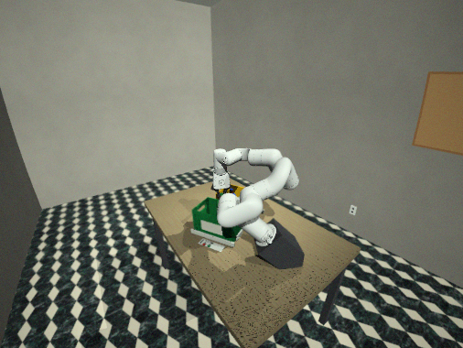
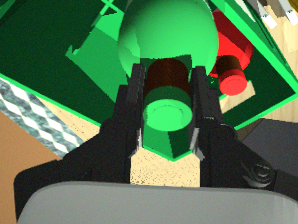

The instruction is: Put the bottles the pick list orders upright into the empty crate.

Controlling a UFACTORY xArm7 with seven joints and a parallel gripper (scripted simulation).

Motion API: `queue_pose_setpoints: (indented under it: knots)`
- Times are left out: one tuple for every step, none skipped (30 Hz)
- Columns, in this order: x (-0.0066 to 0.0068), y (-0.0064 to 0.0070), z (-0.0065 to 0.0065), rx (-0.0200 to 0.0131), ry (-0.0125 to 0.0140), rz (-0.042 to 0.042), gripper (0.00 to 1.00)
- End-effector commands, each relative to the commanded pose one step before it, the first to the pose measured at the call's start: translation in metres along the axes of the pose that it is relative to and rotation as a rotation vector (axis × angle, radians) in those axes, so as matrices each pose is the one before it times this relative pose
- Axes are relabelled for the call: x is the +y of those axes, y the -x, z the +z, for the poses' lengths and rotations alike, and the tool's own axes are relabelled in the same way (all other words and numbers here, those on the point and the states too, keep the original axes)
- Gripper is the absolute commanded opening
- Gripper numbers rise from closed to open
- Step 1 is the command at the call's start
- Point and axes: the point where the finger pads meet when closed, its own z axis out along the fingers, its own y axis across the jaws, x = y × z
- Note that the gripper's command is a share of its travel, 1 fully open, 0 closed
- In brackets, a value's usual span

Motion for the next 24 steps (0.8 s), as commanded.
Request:
queue_pose_setpoints:
  knots:
    - [0.00021, -0.00115, 0.00303, 0.00430, 0.00028, 0.00088, 0.00]
    - [0.00000, 0.00000, 0.00000, 0.00000, 0.00000, 0.00000, 0.00]
    - [0.00000, 0.00000, 0.00101, 0.00000, 0.00000, 0.00000, 0.00]
    - [0.00000, -0.00001, 0.00100, 0.00000, 0.00000, 0.00000, 0.00]
    - [0.00000, -0.00001, 0.00100, 0.00000, 0.00000, 0.00000, 0.00]
    - [0.00000, -0.00001, 0.00100, 0.00000, 0.00000, 0.00000, 0.00]
    - [0.00000, 0.00001, 0.00100, 0.00000, 0.00000, 0.00000, 0.00]
    - [0.00000, 0.00001, 0.00100, 0.00000, 0.00000, 0.00000, 0.00]
    - [0.00000, 0.00001, 0.00100, 0.00000, 0.00000, 0.00000, 0.00]
    - [0.00000, 0.00001, 0.00100, 0.00000, 0.00000, 0.00000, 0.00]
    - [0.00000, 0.00001, 0.00100, 0.00000, 0.00000, 0.00000, 0.00]
    - [0.00000, 0.00000, 0.00100, 0.00000, 0.00000, 0.00000, 0.00]
    - [0.00000, 0.00000, 0.00100, 0.00000, 0.00000, 0.00000, 0.00]
    - [0.00000, 0.00000, 0.00100, 0.00000, 0.00000, 0.00000, 0.00]
    - [0.00000, 0.00000, 0.00100, 0.00000, 0.00000, 0.00000, 0.00]
    - [0.00000, 0.00000, 0.00100, 0.00000, 0.00000, 0.00000, 0.00]
    - [0.00000, 0.00000, 0.00100, 0.00000, 0.00000, 0.00000, 0.00]
    - [0.00000, 0.00000, 0.00000, 0.00000, 0.00000, 0.00000, 0.00]
    - [0.00000, 0.00000, 0.00000, 0.00000, 0.00000, 0.00000, 0.00]
    - [0.00000, 0.00000, 0.00101, 0.00000, 0.00000, 0.00000, 0.00]
    - [0.00000, -0.00001, 0.00100, 0.00000, 0.00000, 0.00000, 0.00]
    - [0.00000, -0.00001, 0.00100, 0.00000, 0.00000, 0.00000, 0.00]
    - [0.00000, -0.00001, 0.00100, 0.00000, 0.00000, 0.00000, 0.00]
    - [0.00000, 0.00001, 0.00100, 0.00000, 0.00000, 0.00000, 0.00]
